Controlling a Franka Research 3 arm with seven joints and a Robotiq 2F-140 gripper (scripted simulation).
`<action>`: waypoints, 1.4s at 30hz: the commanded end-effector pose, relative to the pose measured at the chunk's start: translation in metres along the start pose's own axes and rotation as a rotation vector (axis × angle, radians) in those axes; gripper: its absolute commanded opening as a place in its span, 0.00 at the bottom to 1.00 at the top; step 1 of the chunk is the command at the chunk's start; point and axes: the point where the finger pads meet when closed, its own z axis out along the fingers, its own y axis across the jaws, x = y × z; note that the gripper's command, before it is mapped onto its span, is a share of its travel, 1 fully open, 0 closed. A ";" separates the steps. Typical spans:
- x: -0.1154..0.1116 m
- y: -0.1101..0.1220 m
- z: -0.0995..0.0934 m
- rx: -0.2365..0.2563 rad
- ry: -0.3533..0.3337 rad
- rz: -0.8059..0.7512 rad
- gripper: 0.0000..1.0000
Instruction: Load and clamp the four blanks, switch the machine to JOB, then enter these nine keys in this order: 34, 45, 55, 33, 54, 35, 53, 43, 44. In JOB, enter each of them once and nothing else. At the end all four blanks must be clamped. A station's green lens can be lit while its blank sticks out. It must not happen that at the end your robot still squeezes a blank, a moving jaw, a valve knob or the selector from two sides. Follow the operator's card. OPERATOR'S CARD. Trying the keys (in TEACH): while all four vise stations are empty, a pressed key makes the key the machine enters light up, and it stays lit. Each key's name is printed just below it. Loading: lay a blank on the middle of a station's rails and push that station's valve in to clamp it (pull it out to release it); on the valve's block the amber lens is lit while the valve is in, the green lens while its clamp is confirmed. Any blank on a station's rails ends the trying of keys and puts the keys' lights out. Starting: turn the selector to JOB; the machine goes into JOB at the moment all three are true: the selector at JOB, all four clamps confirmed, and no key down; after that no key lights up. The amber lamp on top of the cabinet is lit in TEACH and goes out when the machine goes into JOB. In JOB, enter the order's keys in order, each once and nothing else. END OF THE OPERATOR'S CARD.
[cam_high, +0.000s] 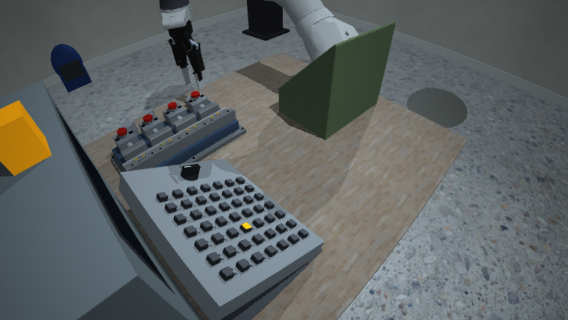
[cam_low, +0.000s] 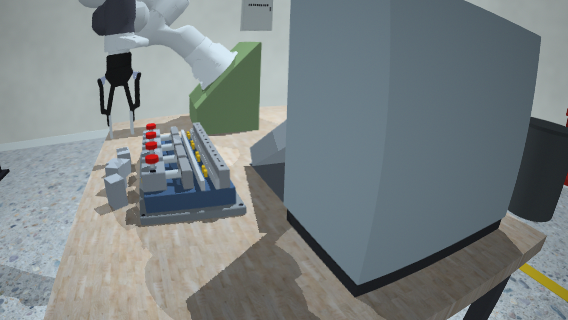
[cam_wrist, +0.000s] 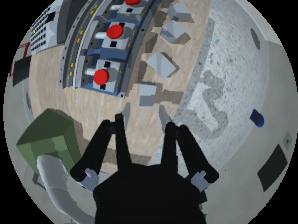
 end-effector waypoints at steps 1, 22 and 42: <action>0.013 0.003 0.005 -0.007 0.038 0.029 0.40; 0.014 0.003 0.034 -0.007 0.038 0.029 0.40; 0.014 0.003 0.034 -0.007 0.038 0.029 0.40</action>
